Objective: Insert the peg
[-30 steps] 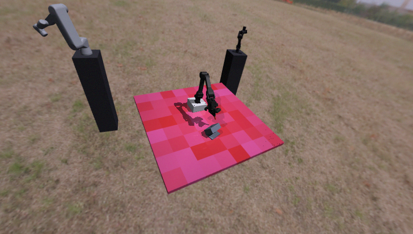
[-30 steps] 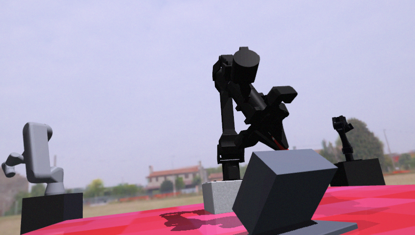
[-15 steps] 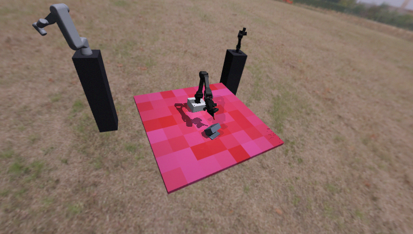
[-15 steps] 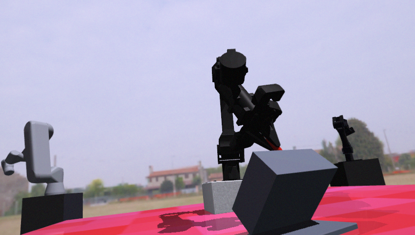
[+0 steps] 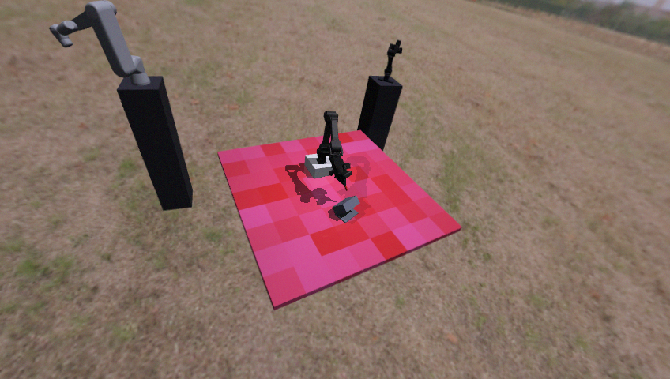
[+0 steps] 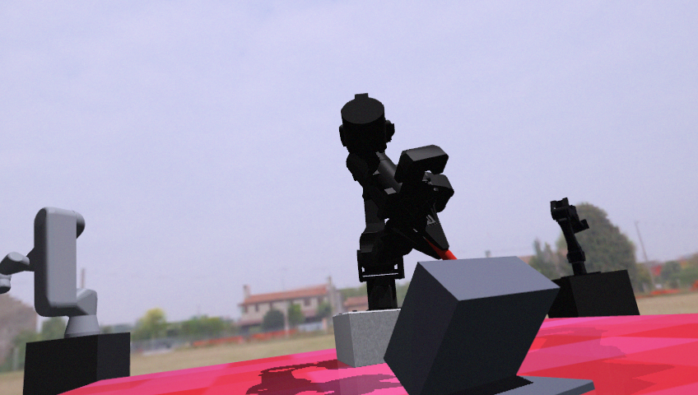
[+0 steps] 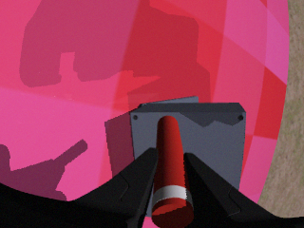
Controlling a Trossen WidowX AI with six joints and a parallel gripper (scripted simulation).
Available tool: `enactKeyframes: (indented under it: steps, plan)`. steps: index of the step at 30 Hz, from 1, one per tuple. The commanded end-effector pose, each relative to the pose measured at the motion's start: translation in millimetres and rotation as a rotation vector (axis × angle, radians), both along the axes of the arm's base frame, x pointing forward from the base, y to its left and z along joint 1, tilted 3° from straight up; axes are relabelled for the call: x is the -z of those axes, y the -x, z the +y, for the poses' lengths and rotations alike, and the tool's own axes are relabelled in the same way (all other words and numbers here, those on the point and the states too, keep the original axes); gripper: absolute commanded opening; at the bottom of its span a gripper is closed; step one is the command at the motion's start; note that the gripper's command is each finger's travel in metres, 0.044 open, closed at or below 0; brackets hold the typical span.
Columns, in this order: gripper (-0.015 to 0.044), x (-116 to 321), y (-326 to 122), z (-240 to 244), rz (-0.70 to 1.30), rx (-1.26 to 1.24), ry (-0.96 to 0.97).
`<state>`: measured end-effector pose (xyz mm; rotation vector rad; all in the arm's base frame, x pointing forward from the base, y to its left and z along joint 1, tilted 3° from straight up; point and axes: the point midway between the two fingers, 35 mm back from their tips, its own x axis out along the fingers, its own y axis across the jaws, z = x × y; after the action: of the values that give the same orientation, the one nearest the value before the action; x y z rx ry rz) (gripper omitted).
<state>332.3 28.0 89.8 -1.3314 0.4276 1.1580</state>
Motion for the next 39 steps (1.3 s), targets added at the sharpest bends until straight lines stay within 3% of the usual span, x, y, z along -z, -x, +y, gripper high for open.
enactKeyframes:
  steps: [1, 39]
  plan:
    - [0.0, -3, 0, -4, -0.012, 0.024, -0.019]
    - [0.0, -11, 4, -50, -0.1, 0.233, -0.144]
